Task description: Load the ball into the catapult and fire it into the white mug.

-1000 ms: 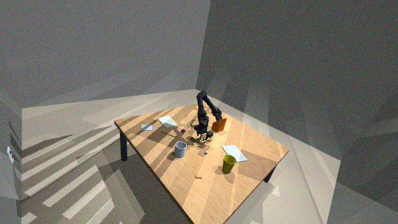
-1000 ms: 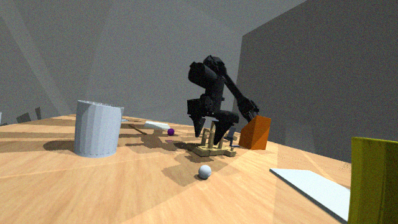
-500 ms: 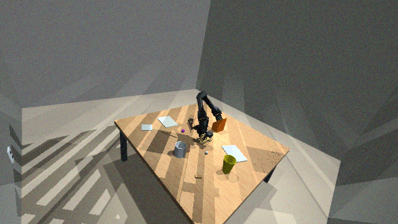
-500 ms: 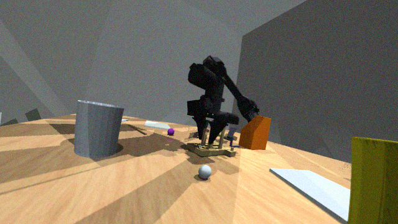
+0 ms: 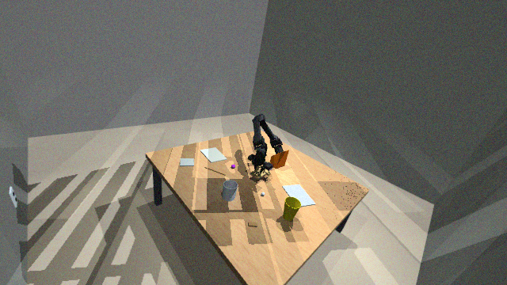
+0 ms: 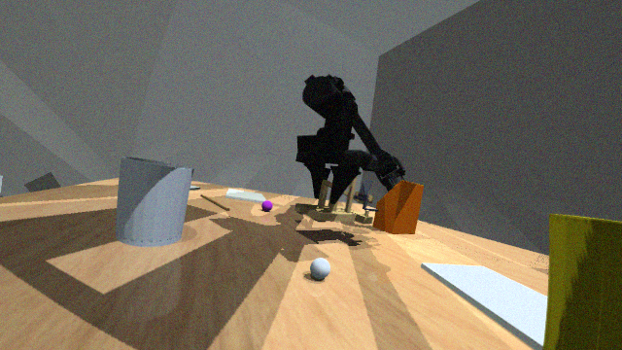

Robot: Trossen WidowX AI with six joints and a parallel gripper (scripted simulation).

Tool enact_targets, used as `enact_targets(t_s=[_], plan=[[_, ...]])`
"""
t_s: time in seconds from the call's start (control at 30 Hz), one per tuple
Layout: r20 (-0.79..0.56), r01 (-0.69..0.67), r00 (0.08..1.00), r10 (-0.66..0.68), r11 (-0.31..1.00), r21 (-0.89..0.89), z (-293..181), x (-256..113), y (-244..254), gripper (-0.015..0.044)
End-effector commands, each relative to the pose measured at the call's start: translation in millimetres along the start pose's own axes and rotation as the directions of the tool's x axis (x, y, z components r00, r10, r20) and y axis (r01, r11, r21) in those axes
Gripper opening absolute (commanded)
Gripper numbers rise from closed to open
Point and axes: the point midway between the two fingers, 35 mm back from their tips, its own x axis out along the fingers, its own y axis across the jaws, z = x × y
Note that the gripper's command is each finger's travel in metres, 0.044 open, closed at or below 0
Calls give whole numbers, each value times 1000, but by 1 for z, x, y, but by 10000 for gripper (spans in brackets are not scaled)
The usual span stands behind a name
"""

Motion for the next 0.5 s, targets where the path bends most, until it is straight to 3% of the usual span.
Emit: enact_targets(t_s=[0.0,0.47], plan=[[-3,-5,1000,5,1000,7,1,-5,-1,0],[-3,-4,1000,4,1000,7,2,18,-1,0]])
